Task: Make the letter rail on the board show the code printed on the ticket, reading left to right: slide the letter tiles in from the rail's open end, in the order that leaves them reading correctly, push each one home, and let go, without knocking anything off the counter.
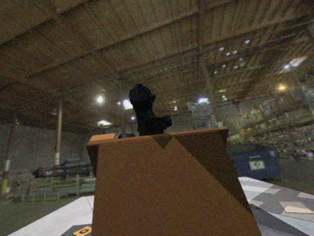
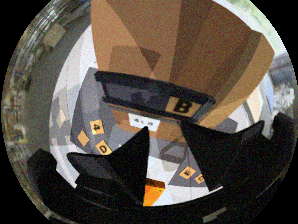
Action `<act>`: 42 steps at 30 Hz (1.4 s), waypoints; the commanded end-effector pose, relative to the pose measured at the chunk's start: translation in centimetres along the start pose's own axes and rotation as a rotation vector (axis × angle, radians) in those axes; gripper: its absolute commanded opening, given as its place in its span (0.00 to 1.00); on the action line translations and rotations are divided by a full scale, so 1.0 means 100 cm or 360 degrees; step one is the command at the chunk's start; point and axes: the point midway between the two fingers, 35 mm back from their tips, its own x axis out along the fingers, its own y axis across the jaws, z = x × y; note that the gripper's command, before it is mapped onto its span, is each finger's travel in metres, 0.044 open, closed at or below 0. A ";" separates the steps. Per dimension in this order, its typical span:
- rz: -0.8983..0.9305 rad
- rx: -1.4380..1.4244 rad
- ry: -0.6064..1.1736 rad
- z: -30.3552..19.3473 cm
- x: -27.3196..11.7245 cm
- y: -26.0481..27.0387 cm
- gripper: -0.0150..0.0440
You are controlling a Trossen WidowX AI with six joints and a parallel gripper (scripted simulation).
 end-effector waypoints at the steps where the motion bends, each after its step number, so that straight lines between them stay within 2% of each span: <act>1: 0.0026 -0.0726 -0.0226 -0.008 -0.041 0.007 0.74; 7: -0.0106 -0.1587 -0.0486 -0.021 -0.086 0.019 1.00; 9: -0.0190 -0.1876 -0.0563 -0.026 -0.100 0.025 1.00; 14: -0.0317 -0.2227 -0.0644 -0.032 -0.117 0.033 1.00; 38: -0.0320 -0.2233 -0.0646 -0.032 -0.117 0.033 1.00; 40: -0.0292 -0.2114 -0.0618 -0.031 -0.112 0.026 0.91; 42: -0.0224 -0.1780 -0.0541 -0.031 -0.098 0.007 0.83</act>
